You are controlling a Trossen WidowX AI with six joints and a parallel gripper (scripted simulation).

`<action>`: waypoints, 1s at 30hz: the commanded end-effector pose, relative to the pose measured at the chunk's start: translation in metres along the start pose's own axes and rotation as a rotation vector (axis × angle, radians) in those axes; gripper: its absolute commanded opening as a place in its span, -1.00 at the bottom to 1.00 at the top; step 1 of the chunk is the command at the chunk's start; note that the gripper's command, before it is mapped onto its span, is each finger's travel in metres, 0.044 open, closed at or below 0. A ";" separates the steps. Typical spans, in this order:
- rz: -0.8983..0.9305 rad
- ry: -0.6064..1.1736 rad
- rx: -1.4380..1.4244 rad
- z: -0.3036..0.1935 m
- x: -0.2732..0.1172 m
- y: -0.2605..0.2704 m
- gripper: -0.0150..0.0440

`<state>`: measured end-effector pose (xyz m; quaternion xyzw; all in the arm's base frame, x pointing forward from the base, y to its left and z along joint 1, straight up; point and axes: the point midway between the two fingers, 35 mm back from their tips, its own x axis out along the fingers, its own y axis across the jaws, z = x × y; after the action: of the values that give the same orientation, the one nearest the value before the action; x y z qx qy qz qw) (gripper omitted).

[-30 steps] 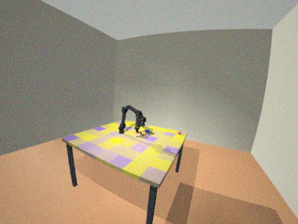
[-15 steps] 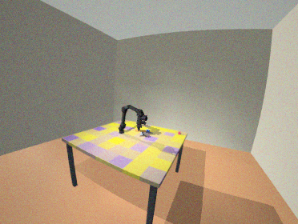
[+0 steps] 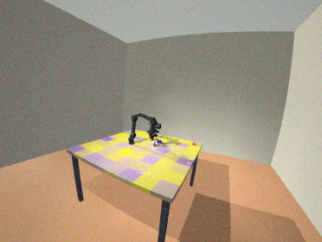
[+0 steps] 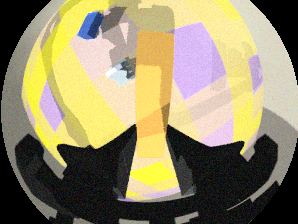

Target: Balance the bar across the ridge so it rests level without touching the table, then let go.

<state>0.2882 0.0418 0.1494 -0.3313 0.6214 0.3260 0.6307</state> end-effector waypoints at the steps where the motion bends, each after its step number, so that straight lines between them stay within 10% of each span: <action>1: -0.006 -0.010 -0.099 0.008 -0.004 0.012 -0.49; 30: -0.006 -0.013 -0.518 0.044 0.015 0.049 -0.49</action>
<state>0.2722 0.1045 0.1388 -0.4819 0.5132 0.4714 0.5312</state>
